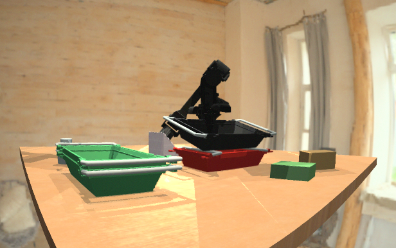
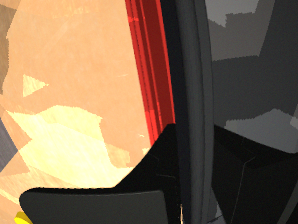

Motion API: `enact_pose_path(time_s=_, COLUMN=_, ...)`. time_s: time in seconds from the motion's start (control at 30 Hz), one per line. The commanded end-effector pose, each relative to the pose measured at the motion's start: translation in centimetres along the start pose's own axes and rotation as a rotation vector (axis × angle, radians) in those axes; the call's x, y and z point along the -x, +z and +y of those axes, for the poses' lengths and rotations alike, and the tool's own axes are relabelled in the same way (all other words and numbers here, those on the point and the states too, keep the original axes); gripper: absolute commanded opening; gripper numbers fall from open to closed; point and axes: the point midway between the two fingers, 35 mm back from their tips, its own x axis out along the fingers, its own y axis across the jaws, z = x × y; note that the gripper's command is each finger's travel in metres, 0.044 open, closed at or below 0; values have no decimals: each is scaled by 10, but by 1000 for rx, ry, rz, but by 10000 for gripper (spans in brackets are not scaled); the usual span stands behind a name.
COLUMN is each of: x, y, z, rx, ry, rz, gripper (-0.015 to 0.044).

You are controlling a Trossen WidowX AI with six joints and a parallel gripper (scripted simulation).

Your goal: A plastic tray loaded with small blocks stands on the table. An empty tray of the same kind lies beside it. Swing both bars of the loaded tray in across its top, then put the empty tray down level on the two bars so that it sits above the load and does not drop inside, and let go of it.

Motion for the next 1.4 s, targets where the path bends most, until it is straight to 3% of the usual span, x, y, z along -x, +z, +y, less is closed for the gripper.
enact_pose_path(time_s=0.0, x=-7, y=4, z=4, rx=10, ry=28, rz=-2, gripper=0)
enact_pose_path(time_s=1.37, x=-1, y=1, z=1, rx=0, ry=4, rz=0, gripper=0)
